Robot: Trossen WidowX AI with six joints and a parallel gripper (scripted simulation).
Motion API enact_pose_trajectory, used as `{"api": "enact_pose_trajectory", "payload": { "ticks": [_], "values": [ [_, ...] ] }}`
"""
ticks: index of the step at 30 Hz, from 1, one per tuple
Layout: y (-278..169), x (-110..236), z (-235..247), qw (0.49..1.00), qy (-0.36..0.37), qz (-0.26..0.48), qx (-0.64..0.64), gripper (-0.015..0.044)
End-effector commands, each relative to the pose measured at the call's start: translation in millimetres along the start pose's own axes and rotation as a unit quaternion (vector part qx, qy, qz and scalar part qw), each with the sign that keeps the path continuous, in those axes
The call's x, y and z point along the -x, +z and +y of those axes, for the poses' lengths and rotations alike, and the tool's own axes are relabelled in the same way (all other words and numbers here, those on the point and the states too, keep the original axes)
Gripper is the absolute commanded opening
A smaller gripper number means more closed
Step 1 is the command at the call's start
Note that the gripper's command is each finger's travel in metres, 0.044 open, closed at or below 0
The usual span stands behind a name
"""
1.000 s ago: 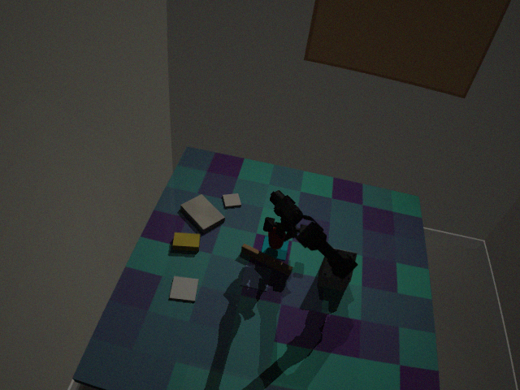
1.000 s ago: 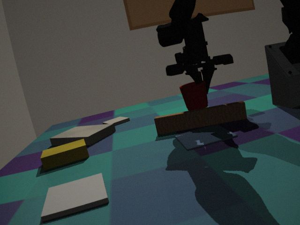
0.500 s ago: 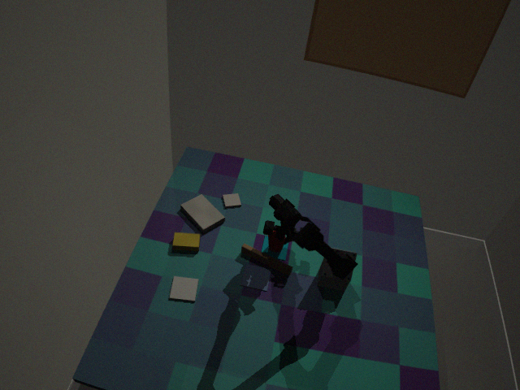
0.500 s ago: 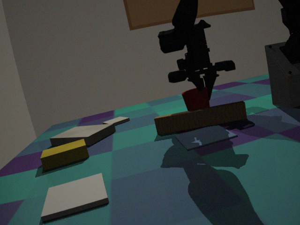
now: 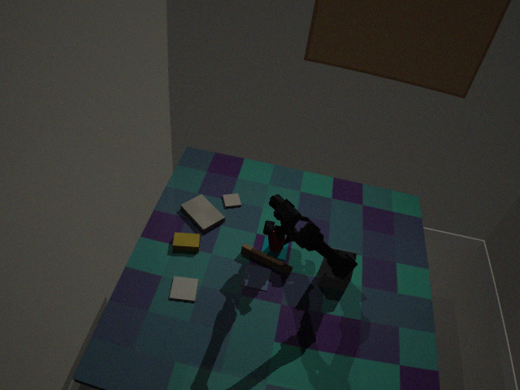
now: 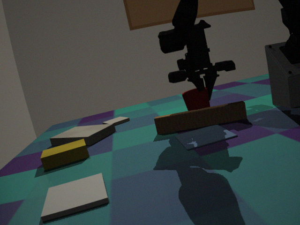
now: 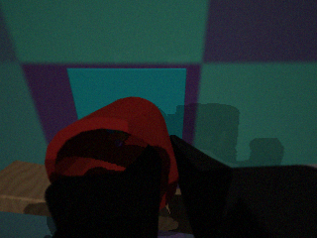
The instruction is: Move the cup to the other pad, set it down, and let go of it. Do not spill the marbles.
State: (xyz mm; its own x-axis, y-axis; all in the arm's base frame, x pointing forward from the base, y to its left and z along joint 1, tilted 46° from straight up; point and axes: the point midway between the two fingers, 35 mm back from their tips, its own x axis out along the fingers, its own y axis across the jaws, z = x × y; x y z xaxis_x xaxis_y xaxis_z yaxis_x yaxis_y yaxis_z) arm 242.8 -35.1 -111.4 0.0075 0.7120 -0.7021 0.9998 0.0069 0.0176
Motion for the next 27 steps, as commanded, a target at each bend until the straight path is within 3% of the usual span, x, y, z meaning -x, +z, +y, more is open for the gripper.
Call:
{"api": "enact_pose_trajectory", "payload": {
  "ticks": [1, 2, 27],
  "values": [
    [0.1, 0.4, 0.3, 1.0, 0.0, 0.0, 0.0, 0.0105],
    [0.1, 0.4, 0.3, 1.0, 0.0, 0.0, 0.0, 0.0128],
    [1.1, 28.6, 0.9, 1.0, 0.0, 0.0, -0.002, 0.0128]
  ]
}}
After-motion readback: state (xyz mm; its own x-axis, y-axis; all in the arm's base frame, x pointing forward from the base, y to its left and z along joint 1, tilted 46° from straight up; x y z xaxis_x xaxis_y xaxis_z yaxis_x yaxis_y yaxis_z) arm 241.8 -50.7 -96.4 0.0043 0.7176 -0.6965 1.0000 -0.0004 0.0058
